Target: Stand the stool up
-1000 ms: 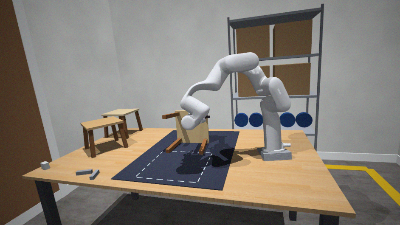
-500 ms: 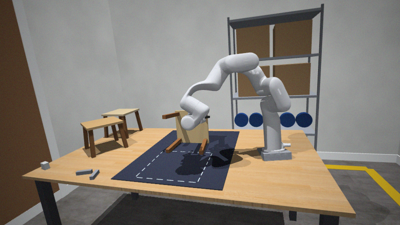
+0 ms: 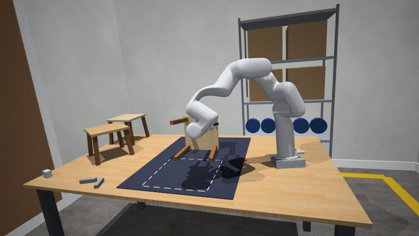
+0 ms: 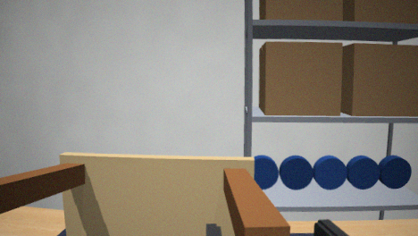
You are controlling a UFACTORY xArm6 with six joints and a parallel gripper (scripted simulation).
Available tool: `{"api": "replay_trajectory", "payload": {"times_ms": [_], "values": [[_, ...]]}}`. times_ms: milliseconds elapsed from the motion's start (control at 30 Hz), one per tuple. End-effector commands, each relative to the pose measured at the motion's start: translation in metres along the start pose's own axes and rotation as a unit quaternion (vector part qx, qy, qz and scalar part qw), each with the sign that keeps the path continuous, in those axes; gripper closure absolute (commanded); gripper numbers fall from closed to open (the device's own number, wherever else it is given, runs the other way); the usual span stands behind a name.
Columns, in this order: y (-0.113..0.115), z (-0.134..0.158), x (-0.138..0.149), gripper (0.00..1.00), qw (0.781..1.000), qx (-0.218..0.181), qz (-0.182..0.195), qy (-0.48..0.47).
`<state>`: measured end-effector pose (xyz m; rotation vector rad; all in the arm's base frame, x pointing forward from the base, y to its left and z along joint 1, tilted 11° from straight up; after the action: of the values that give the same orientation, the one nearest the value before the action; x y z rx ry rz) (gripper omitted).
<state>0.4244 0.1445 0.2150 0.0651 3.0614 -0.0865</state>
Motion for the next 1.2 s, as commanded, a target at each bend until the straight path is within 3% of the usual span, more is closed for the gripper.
{"api": "replay_trajectory", "payload": {"times_ms": [0,733,1167], "values": [[0.021,-0.001,-0.002,0.45,1.000,0.000,0.002,-0.002],[0.027,-0.015,-0.002,0.45,1.000,0.000,0.002,-0.002],[0.034,-0.072,-0.005,0.45,1.000,0.000,0.002,-0.002]]}}
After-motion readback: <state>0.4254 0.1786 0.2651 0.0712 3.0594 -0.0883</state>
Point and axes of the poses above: the point where the finger pads meet when closed, its own y axis back along the fingers, its own x axis across the jaws, z = x × y, the point moved 9 cm from there along y, back along the fingers, and after that the axes turned 3 degrees about -y, right-handed, at the moved point
